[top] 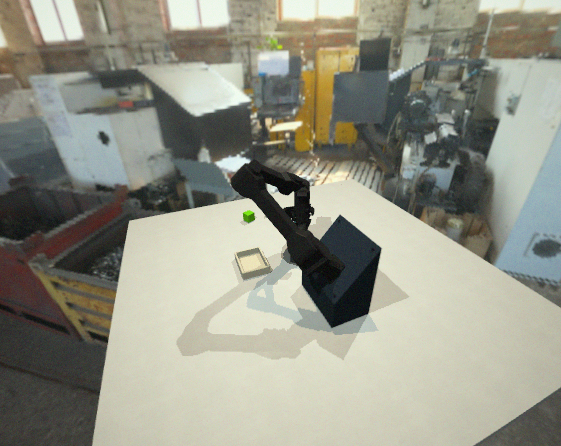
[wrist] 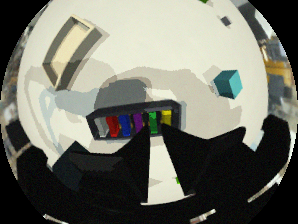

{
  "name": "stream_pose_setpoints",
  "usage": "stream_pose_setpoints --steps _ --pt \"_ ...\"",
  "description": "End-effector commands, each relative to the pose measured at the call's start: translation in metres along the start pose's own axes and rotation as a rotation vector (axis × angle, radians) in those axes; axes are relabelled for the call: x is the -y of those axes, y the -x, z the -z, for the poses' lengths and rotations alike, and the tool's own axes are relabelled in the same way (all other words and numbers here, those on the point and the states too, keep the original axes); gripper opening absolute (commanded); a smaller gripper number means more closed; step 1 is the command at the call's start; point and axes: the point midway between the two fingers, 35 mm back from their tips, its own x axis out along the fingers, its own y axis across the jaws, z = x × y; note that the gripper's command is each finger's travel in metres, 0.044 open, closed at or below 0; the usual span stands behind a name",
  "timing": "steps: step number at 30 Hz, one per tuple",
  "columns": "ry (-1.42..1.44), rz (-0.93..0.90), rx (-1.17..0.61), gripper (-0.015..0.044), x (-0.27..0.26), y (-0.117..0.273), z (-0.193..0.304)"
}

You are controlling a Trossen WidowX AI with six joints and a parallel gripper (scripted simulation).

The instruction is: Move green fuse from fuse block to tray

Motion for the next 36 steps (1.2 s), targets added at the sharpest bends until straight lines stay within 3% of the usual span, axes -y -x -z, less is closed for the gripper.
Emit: stream_pose_setpoints --steps 1,22,36 --pt "-0.007 -0.001 0.006 0.007 0.0 -0.004 0.0" --pt "-0.007 -0.002 0.007 0.007 -0.001 -0.017 0.0" --pt "0.0 -0.002 0.0 0.0 -0.001 -0.015 0.0"
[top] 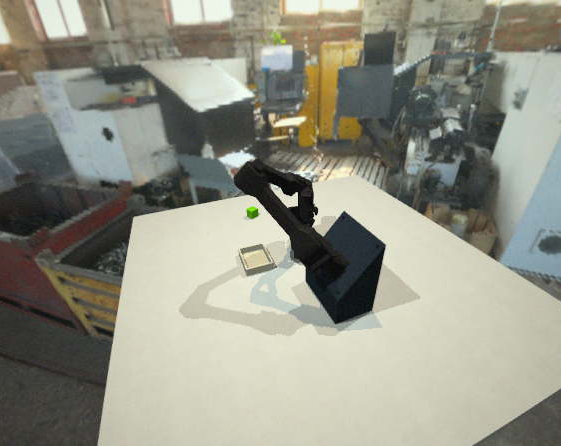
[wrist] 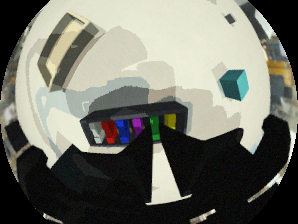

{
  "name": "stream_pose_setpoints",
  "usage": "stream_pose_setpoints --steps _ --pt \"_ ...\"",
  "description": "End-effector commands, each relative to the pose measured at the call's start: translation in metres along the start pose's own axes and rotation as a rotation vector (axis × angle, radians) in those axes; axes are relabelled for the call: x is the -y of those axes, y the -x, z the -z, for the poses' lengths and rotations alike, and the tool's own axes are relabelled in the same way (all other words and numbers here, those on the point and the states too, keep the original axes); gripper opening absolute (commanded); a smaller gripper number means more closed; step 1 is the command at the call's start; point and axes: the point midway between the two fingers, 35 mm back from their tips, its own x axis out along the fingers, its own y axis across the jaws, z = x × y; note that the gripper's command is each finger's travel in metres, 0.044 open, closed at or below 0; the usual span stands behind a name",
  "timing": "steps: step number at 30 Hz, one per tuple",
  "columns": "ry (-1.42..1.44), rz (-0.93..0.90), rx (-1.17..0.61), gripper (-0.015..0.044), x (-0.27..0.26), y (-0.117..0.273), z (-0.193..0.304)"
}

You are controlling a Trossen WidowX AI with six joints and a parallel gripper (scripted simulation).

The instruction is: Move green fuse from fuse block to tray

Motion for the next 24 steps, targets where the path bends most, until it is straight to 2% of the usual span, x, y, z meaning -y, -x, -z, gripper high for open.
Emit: stream_pose_setpoints --steps 1,24 --pt "0.001 0.0 0.0 0.0 0.0 0.001 0.0" --pt "-0.002 0.001 0.001 0.0 0.001 0.012 0.0"
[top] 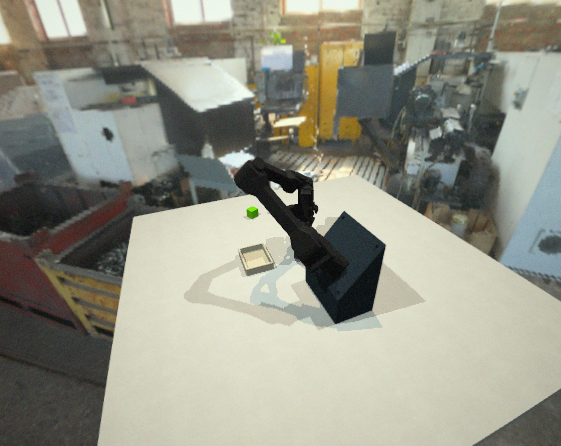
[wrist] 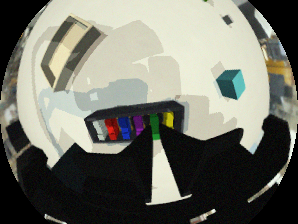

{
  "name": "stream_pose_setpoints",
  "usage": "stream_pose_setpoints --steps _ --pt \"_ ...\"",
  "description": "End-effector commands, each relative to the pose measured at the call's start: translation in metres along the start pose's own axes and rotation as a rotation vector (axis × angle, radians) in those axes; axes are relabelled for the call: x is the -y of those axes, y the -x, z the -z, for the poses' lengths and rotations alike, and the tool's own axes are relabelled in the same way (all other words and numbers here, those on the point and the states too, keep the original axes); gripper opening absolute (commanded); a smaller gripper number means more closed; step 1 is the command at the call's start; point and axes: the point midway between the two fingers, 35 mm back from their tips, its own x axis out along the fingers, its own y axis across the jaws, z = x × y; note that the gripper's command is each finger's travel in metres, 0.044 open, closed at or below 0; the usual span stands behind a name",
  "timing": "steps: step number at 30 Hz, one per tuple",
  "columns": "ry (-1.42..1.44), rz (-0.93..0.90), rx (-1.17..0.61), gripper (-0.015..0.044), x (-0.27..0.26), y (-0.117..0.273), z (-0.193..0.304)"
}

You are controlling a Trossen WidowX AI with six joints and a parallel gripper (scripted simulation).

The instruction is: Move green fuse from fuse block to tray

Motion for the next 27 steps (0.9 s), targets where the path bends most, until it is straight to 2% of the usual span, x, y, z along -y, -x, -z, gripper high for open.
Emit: stream_pose_setpoints --steps 1,27 --pt "0.004 0.003 -0.002 0.0 0.001 0.003 0.0" --pt "0.002 0.004 -0.001 0.0 0.001 0.016 0.0"
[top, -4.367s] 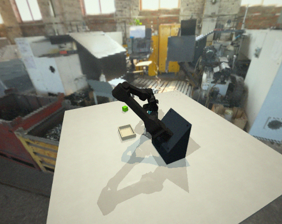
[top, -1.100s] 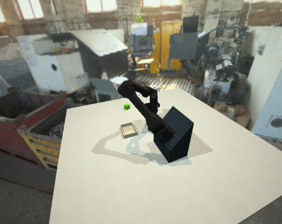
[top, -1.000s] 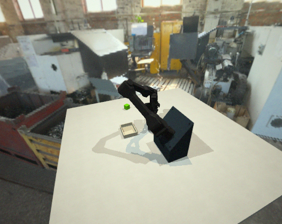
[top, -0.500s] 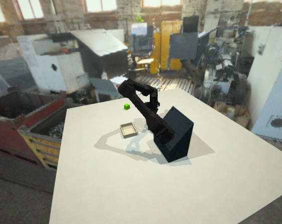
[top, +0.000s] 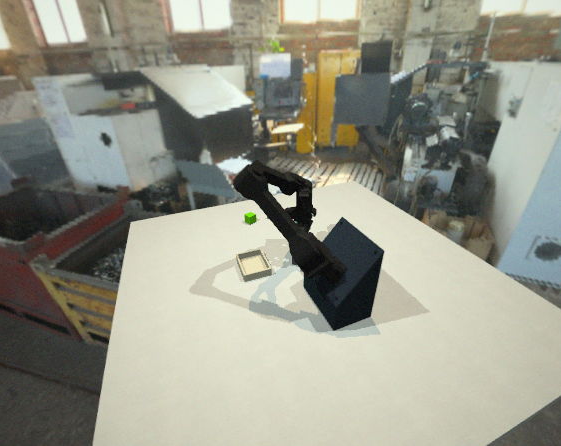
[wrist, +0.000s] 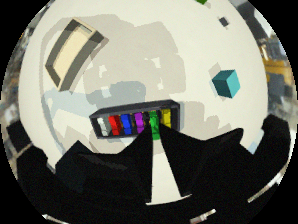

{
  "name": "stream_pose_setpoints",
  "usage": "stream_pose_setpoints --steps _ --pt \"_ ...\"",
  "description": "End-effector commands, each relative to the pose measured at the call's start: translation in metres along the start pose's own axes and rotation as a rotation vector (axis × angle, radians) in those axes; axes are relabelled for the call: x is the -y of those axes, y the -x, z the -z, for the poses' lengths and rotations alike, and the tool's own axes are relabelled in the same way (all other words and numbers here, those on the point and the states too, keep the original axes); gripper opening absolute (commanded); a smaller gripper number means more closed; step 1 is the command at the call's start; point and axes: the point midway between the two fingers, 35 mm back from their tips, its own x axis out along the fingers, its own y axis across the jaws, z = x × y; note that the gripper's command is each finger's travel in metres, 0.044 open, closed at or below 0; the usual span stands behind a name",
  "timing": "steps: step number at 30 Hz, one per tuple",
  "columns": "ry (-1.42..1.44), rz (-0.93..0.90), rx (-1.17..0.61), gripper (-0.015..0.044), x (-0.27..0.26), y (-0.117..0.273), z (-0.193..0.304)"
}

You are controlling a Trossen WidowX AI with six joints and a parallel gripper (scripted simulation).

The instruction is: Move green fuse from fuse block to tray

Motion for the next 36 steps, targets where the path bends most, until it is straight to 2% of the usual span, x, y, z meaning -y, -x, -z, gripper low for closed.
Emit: stream_pose_setpoints --steps 1,36 --pt "0.004 0.004 -0.004 0.0 0.001 0.003 0.001" --pt "0.002 0.004 -0.002 0.0 0.0 0.027 0.001"
